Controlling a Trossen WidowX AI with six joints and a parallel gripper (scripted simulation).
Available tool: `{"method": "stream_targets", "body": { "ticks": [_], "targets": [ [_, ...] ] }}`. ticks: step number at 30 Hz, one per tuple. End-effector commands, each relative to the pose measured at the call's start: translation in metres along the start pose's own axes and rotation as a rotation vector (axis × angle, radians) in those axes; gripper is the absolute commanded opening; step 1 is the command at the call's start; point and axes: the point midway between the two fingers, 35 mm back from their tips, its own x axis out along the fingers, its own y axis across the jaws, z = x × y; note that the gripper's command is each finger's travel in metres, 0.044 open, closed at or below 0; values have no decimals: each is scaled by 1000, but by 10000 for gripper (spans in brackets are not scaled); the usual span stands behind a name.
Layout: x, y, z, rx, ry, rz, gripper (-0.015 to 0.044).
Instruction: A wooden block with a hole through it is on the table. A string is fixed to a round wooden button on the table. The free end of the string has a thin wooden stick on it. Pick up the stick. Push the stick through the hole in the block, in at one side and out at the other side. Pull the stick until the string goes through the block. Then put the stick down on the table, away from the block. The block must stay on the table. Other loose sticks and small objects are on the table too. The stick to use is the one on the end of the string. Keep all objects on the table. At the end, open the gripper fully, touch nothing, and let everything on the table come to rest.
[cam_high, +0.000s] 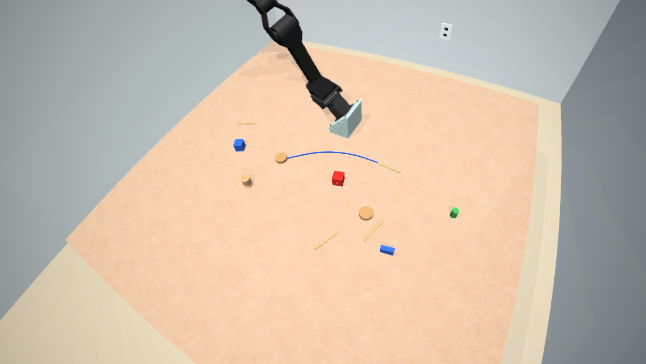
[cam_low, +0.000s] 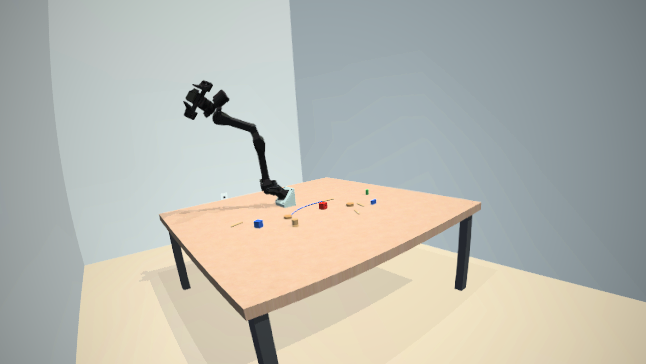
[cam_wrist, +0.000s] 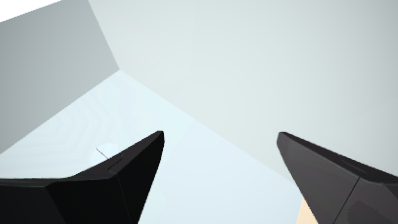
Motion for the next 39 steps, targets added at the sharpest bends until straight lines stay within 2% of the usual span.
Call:
{"method": "stream_targets", "body": {
  "ticks": [1,7,14,20,26,32,39],
  "targets": [
    [0,0,0,0,0,0,426],
    [-7,-31,30,51,-59,-12,440],
    [-16,-114,64,210,-152,-79,440],
    [-16,-190,63,291,-182,-179,440],
    [-12,-263,35,349,-154,-301,440],
    [-5,-327,-23,391,-60,-434,440],
    [8,-343,-74,482,18,-455,440]
  ]
}}
